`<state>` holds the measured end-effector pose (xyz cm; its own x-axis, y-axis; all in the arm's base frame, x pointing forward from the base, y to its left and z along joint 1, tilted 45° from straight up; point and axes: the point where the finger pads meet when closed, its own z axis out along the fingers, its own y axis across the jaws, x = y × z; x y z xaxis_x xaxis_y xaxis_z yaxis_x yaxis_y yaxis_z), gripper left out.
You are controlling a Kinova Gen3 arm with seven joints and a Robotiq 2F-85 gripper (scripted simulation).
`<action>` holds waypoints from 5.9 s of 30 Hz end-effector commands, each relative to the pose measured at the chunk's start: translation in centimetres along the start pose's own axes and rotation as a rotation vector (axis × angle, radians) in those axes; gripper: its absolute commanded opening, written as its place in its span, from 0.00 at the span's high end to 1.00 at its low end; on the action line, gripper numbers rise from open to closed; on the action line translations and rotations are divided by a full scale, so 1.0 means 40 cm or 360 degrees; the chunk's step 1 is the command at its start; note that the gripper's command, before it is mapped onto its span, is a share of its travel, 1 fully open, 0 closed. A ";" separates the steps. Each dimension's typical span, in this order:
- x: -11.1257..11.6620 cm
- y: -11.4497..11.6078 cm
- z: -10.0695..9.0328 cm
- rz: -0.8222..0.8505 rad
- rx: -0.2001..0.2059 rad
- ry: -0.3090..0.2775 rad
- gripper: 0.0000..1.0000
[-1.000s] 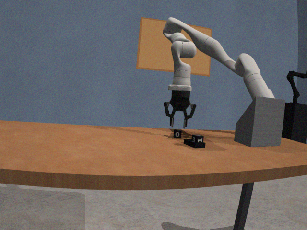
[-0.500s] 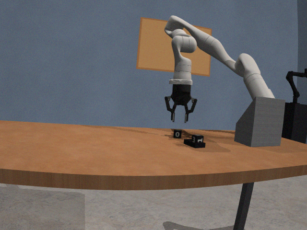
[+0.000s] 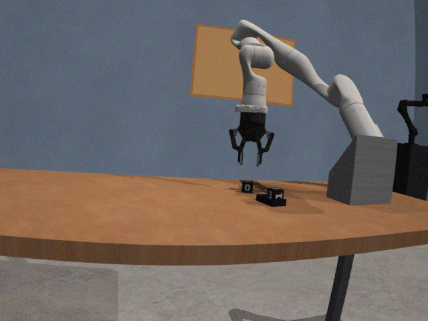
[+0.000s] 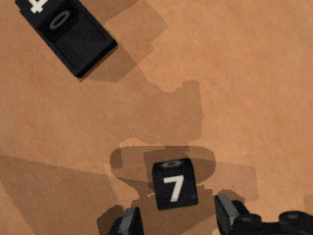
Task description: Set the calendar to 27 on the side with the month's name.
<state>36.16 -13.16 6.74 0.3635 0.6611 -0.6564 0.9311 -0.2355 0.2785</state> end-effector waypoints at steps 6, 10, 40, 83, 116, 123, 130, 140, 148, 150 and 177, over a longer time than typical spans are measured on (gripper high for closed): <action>0.008 0.002 0.003 -0.0003 0.0003 -0.0116 0.52; 0.011 0.002 0.003 -0.0003 0.0003 -0.0244 0.52; 0.019 0.001 0.002 -0.0004 -0.0004 -0.0771 0.52; 0.027 0.000 0.007 -0.0004 -0.0007 -0.1226 0.52; 0.028 0.000 0.104 -0.0004 -0.0007 -0.1226 0.52; 0.028 0.000 0.128 -0.0004 -0.0007 -0.1226 0.52; 0.029 0.000 0.155 -0.0004 -0.0007 -0.1226 0.52; 0.029 0.001 0.175 -0.0004 -0.0007 -0.1226 0.52; 0.029 0.001 0.180 -0.0004 -0.0007 -0.1226 0.52; 0.029 0.001 0.181 -0.0004 -0.0007 -0.1226 0.52; 0.029 0.001 0.181 -0.0004 -0.0007 -0.1226 0.52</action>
<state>36.77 -17.60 0.88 0.2798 -0.0223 -0.9598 0.9325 -0.2316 0.2772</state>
